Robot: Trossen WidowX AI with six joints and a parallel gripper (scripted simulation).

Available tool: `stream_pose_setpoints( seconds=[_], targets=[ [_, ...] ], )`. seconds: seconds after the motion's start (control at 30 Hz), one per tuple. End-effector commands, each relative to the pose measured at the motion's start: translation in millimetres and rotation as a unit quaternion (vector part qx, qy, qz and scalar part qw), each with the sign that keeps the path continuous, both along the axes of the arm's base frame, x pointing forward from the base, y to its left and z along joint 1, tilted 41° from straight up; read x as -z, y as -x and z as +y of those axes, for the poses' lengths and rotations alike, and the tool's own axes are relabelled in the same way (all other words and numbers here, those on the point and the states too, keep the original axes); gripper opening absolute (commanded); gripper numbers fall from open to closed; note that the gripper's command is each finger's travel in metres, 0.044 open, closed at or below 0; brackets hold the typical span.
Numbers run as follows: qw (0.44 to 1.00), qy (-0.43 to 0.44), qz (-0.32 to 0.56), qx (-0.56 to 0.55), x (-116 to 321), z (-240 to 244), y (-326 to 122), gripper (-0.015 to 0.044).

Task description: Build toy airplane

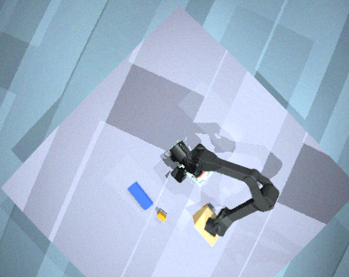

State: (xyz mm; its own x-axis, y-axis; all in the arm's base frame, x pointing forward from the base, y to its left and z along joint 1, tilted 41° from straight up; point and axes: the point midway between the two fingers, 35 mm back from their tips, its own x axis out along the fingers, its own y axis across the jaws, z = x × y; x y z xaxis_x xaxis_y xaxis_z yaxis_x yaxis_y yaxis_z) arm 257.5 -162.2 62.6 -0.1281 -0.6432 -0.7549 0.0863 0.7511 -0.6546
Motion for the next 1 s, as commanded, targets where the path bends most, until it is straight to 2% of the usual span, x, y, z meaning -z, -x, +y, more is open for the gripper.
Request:
stream_pose_setpoints(
  seconds=[0.0, 0.17, 0.4, 0.67, 0.8, 0.97],
  targets=[
    [1.0, 0.0, -0.001, 0.0, -0.3, 0.0, -0.1, 0.044],
    [1.0, -0.001, -0.001, 0.0, -6.7, 6.0, -3.2, 0.044],
    [1.0, -0.001, 0.003, -0.002, -77.2, 67.3, -14.3, 0.044],
    [1.0, 0.0, 0.003, -0.002, -77.4, 70.0, -18.6, 0.044],
    [0.998, 0.009, -0.041, 0.05, -74.2, 67.2, -20.3, 0.044],
    [0.998, 0.009, -0.041, 0.05, -74.2, 67.2, -20.3, 0.044]
  ],
)
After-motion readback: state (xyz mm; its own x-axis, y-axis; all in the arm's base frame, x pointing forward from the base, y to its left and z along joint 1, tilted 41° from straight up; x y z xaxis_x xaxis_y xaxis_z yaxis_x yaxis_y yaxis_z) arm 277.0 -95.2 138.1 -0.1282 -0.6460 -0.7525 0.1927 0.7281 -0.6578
